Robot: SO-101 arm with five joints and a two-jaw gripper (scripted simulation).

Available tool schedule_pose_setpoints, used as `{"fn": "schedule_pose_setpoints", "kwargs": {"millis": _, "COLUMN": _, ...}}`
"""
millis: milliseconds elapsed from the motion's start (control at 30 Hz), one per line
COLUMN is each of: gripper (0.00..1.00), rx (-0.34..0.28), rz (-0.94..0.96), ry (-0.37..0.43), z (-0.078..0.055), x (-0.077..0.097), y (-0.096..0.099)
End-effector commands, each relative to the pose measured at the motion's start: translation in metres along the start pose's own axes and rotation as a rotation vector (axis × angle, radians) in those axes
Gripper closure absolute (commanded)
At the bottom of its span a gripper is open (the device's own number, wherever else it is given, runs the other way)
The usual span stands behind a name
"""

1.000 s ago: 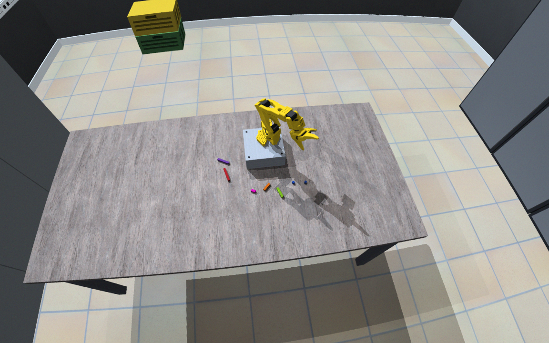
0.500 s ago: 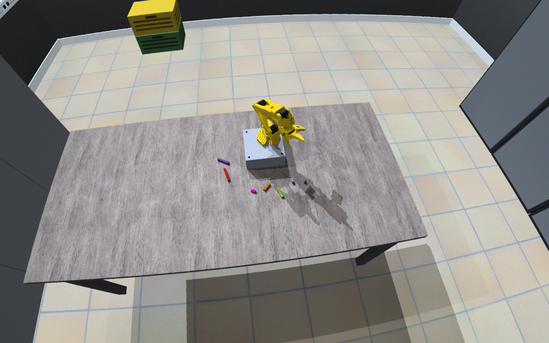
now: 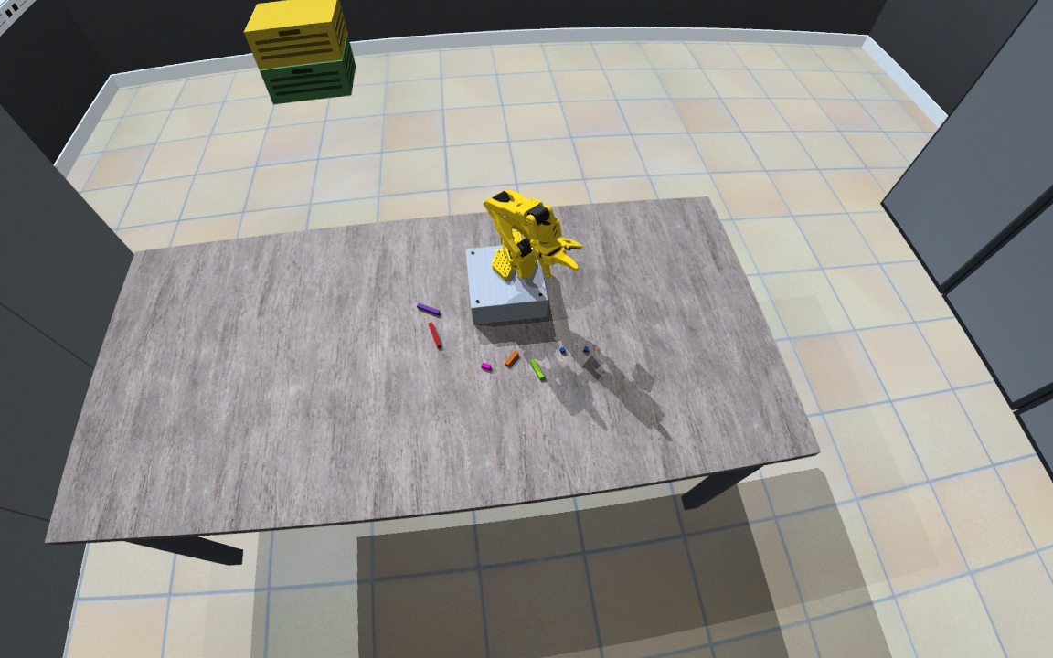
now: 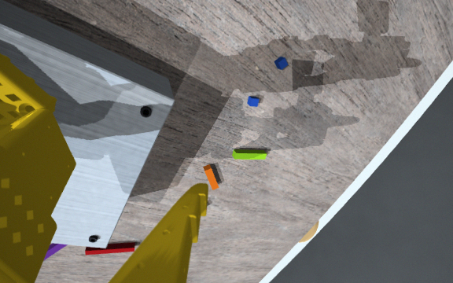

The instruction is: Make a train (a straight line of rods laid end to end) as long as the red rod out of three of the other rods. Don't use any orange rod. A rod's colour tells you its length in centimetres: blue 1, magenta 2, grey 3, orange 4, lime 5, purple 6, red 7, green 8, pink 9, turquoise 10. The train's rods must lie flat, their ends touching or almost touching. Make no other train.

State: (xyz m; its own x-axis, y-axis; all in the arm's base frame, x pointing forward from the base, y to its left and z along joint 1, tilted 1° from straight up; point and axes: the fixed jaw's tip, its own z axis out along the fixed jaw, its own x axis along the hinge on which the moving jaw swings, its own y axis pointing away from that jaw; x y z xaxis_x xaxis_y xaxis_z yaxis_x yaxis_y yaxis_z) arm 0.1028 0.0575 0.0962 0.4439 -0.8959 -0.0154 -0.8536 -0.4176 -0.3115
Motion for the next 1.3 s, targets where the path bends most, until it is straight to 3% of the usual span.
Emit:
{"fn": "schedule_pose_setpoints", "kwargs": {"millis": 0, "gripper": 0.0, "rx": -0.021, "rz": 0.006, "ry": 0.003, "z": 0.0014, "x": 0.0014, "y": 0.0043}}
{"fn": "schedule_pose_setpoints", "kwargs": {"millis": 1267, "gripper": 0.0, "rx": -0.044, "rz": 0.01, "ry": 0.007, "z": 0.003, "x": 0.0029, "y": 0.0086}}
